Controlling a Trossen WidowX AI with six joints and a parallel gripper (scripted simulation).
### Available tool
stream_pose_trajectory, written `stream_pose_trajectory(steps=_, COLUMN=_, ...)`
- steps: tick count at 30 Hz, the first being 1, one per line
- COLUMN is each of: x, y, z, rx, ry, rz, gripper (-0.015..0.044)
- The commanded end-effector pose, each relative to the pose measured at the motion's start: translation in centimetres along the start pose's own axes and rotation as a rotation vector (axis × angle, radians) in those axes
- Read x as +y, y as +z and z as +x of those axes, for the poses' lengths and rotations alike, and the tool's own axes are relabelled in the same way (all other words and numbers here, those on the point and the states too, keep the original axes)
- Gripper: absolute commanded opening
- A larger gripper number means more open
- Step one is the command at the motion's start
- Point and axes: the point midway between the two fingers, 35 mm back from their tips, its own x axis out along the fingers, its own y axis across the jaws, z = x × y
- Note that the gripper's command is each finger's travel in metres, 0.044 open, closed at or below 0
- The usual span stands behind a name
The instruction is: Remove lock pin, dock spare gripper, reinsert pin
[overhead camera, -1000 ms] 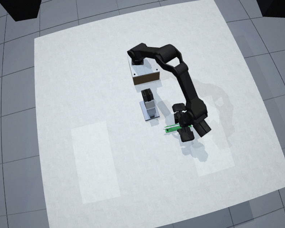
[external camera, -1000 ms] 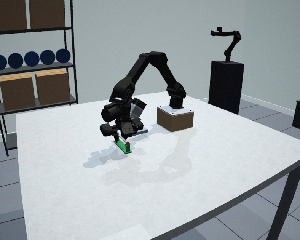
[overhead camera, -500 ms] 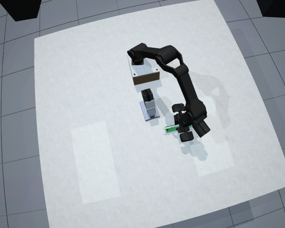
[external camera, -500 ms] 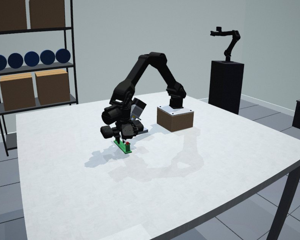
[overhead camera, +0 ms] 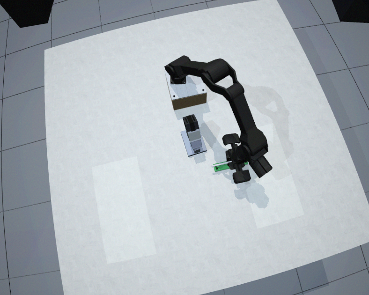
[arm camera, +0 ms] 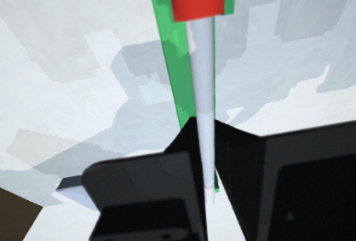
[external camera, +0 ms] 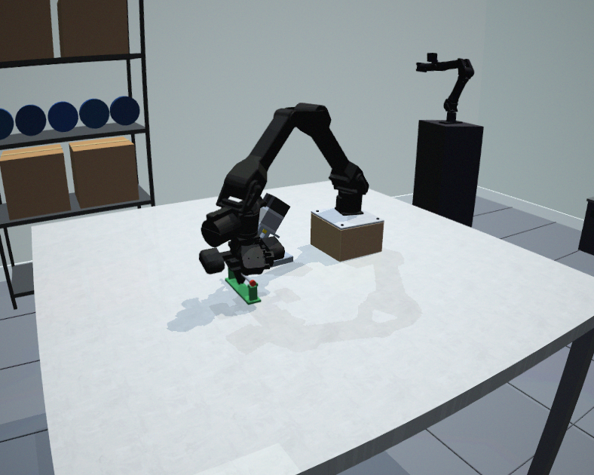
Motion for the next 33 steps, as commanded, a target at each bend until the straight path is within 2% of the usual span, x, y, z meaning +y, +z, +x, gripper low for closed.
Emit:
stream_pose_trajectory(steps=1, x=-0.2, y=-0.2, z=-1.1, rx=-0.006, ry=-0.005, rz=0.002, gripper=0.0)
stream_pose_trajectory(steps=14, x=-0.1, y=-1.7, z=-6.4, rx=-0.006, ry=-0.005, rz=0.002, gripper=0.0)
stream_pose_trajectory(steps=33, x=1.3, y=-1.5, z=-6.4, rx=-0.005, ry=-0.012, rz=-0.02, gripper=0.0)
